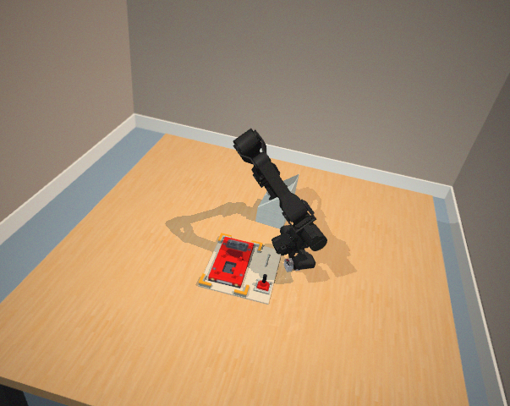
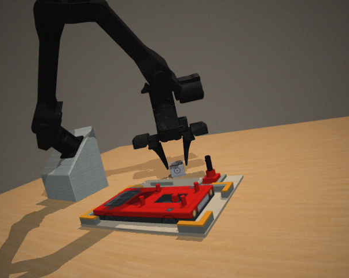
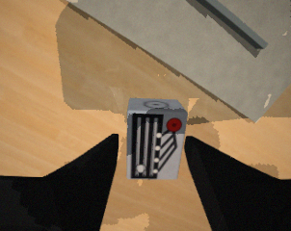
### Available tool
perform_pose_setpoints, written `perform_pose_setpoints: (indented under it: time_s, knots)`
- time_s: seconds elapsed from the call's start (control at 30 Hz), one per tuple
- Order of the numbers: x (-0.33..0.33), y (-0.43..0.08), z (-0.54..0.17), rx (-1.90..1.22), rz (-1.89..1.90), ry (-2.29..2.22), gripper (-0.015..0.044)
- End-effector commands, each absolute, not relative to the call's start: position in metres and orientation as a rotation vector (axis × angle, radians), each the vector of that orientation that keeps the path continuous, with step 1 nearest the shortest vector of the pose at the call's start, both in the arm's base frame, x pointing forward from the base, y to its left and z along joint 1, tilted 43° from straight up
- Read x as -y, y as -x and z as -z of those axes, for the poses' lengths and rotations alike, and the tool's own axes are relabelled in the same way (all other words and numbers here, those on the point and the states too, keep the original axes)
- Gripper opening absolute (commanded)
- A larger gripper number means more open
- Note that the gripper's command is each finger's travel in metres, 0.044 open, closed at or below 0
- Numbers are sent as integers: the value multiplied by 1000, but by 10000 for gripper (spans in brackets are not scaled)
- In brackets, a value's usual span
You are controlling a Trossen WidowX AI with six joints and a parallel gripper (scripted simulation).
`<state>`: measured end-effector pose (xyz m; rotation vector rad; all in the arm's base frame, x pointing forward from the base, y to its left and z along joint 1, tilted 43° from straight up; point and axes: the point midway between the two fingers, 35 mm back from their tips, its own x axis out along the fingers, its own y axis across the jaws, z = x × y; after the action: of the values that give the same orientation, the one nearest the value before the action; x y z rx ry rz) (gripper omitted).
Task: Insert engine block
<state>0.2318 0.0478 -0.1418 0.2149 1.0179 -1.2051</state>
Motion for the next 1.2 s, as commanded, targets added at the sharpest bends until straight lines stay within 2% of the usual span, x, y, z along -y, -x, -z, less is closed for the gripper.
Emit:
perform_pose_setpoints:
  time_s: [0.0, 0.2, 0.33, 1.17]
  knots:
    - [-47, -231, 142, -1018, 1202, -208, 145]
    - [-47, -231, 142, -1018, 1202, -208, 105]
    - [-50, -232, 139, -1019, 1201, -208, 0]
    - [-104, -237, 86, -1024, 1197, -212, 0]
